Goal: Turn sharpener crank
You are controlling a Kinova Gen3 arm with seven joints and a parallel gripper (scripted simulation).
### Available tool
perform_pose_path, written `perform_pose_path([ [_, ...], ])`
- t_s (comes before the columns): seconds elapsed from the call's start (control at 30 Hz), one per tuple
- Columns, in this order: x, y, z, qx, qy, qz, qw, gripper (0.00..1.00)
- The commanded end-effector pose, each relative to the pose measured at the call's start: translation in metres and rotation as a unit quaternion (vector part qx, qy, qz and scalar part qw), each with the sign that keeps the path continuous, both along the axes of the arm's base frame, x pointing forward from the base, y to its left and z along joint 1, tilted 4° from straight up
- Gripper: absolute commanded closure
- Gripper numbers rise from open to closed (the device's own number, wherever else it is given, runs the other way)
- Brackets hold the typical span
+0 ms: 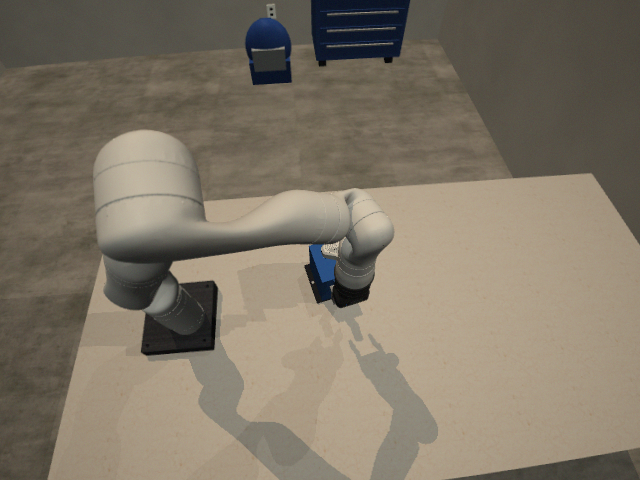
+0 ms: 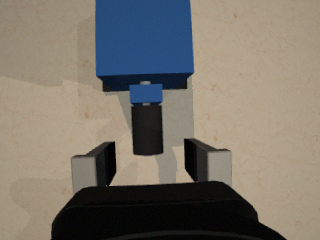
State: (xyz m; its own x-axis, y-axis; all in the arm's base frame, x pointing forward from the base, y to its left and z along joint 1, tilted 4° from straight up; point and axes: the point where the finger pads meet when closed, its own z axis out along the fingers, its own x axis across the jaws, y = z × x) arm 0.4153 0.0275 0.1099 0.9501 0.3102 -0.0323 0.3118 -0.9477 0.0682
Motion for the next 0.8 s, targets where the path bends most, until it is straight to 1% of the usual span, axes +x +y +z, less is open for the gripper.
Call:
perform_pose_path([
  [0.0,-0.001,0.0,-0.004,0.0,0.002,0.001,1.0,0.03],
  [0.53,-0.001,-0.001,-0.018,0.0,0.002,0.001,1.0,0.03],
  [0.77,-0.001,-0.001,-0.021,0.0,0.002,0.001,1.0,0.03],
])
